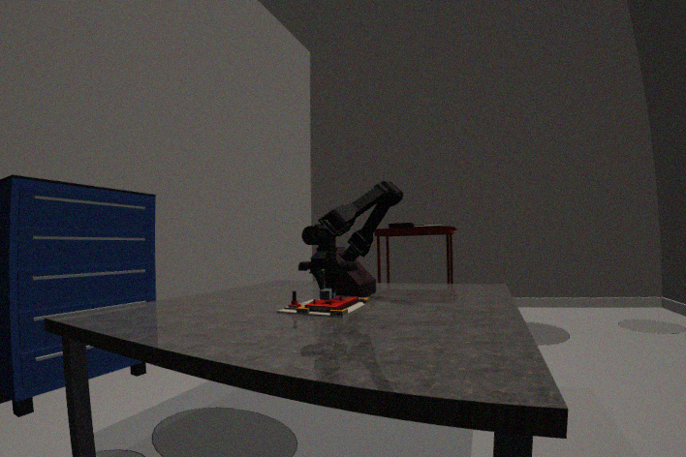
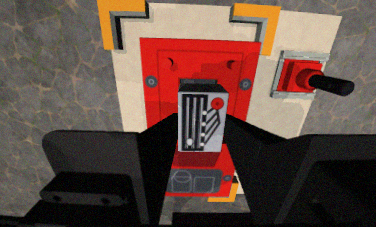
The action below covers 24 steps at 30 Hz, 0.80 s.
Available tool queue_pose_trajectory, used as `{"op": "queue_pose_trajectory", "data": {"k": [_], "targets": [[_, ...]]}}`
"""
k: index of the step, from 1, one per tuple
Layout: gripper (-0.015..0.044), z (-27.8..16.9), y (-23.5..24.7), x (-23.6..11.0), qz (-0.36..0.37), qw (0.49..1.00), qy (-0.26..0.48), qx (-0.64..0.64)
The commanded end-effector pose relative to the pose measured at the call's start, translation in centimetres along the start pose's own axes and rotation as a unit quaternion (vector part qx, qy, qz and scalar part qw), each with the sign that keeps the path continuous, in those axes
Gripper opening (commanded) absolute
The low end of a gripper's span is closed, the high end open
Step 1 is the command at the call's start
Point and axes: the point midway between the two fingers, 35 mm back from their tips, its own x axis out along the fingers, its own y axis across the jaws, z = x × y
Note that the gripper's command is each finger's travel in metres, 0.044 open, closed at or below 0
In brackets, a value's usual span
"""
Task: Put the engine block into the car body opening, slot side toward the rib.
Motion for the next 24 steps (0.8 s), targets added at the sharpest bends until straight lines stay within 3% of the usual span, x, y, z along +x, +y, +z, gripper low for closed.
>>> {"op": "queue_pose_trajectory", "data": {"k": [1,24], "targets": [[0.0159,-0.03,0.04,0.14,0.002,1.0,0.0,0.008],[0.0159,-0.01,0.04,0.76,0.003,1.0,0.0,0.007]]}}
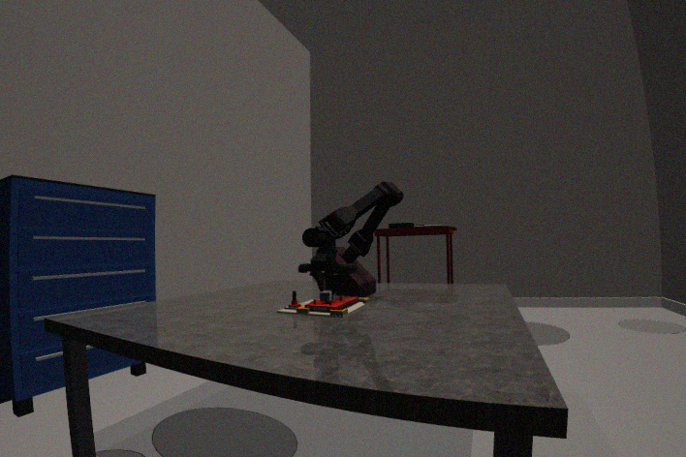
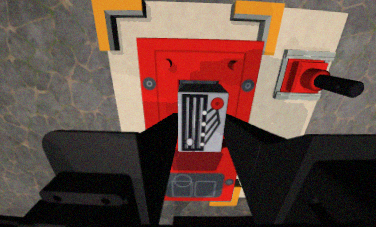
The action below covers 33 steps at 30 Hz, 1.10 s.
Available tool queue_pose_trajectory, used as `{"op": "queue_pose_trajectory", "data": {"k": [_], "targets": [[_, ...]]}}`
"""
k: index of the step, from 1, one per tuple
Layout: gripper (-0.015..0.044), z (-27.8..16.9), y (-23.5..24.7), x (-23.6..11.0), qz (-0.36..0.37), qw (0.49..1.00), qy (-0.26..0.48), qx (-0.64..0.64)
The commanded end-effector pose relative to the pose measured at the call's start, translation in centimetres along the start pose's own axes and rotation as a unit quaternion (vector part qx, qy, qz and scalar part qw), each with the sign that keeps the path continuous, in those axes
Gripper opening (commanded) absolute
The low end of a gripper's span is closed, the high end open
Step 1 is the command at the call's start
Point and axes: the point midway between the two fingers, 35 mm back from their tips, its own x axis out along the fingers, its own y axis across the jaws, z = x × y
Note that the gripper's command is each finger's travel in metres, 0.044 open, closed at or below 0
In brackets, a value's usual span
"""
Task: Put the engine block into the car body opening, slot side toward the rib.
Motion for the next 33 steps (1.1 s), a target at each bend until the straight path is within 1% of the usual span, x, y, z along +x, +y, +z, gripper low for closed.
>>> {"op": "queue_pose_trajectory", "data": {"k": [1,33], "targets": [[0.0159,-0.02,0.04,0.14,0.002,1.0,0.0,0.002],[0.0159,-0.02,0.04,1.01,0.003,1.0,0.0,0.003]]}}
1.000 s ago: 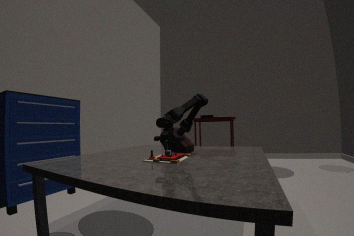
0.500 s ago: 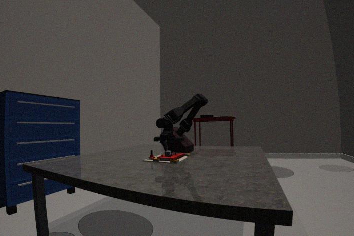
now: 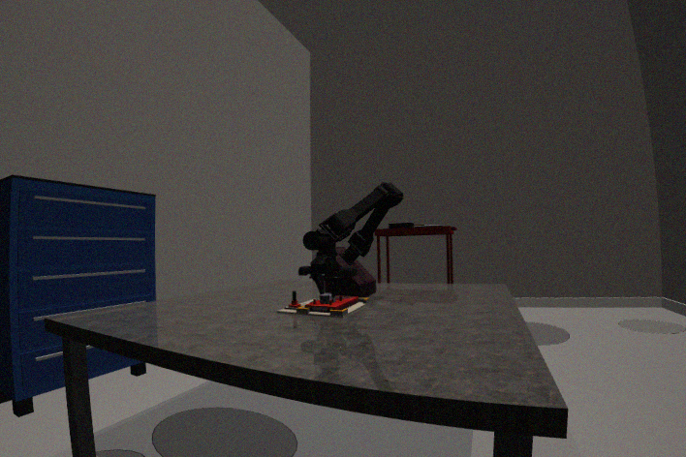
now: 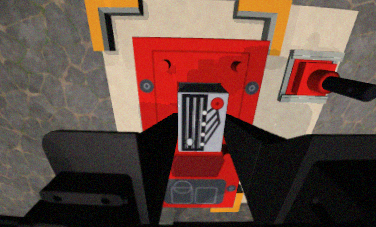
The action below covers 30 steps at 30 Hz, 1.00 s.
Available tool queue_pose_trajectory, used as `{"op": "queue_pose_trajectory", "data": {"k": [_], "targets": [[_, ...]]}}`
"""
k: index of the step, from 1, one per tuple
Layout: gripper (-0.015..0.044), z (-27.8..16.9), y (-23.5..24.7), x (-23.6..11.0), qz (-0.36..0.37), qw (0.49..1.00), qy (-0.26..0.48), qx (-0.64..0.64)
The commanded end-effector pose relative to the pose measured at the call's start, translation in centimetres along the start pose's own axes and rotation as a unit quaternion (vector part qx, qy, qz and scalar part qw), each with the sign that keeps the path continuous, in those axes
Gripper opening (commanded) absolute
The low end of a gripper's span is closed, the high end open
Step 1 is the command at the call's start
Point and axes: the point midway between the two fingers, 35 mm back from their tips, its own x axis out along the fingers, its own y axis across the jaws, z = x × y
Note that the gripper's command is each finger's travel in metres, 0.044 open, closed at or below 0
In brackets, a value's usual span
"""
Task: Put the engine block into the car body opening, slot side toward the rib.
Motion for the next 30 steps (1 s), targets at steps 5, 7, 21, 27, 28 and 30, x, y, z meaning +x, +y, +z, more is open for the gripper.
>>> {"op": "queue_pose_trajectory", "data": {"k": [5,7,21,27,28,30], "targets": [[0.0185,0.0,0.0,0.1,0.0,1.0,0.0,0.0],[0.0237,0.0,0.0,0.1,0.0,1.0,0.0,0.0],[0.044,0.0,0.0,0.1,0.0,1.0,0.0,0.0],[0.044,0.0,0.0,-0.2,0.0,1.0,0.0,0.0],[0.044,0.0,0.0,-1.0,0.002,1.0,0.0,0.002],[0.044,0.0,0.0,-1.3,0.002,1.0,0.0,0.002]]}}
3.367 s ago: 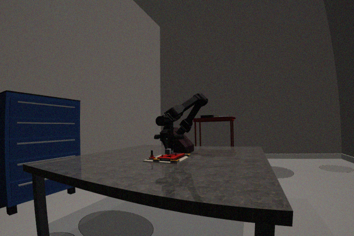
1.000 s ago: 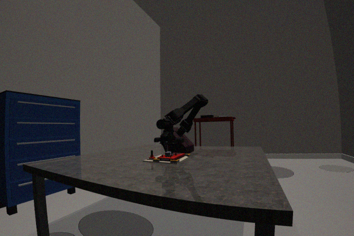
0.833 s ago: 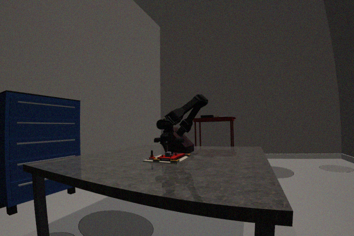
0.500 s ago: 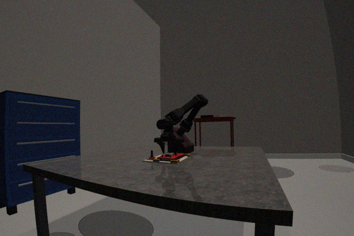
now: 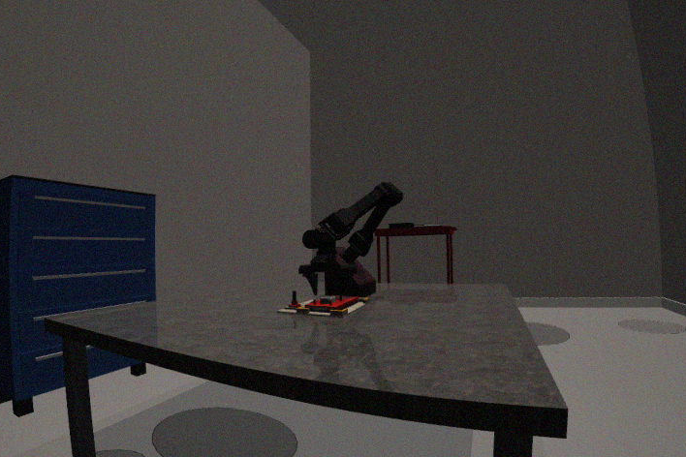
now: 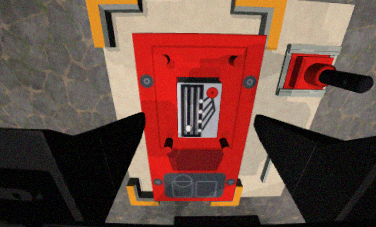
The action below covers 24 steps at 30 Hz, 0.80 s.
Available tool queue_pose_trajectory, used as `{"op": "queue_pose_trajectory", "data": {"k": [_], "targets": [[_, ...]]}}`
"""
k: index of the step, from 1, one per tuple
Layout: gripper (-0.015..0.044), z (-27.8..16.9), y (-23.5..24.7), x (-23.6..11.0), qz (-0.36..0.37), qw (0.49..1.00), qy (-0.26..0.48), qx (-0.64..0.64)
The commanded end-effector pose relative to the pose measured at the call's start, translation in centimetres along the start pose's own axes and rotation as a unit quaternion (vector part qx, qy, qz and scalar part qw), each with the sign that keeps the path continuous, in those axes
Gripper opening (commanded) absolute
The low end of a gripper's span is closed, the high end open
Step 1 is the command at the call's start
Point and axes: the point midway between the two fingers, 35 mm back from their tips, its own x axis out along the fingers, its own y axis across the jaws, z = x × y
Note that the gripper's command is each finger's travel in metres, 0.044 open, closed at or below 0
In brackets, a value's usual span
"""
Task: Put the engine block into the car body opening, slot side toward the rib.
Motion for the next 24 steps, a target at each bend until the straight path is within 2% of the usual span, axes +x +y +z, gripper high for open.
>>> {"op": "queue_pose_trajectory", "data": {"k": [1,4,21,24], "targets": [[0.044,0.29,0.08,-0.85,0.002,1.0,-0.005,-0.003],[0.044,0.29,0.08,-0.85,0.002,1.0,-0.005,-0.003],[0.0,0.29,0.08,-0.85,0.002,1.0,-0.005,-0.003],[0.0,0.29,0.08,-0.85,0.002,1.0,-0.005,-0.003]]}}
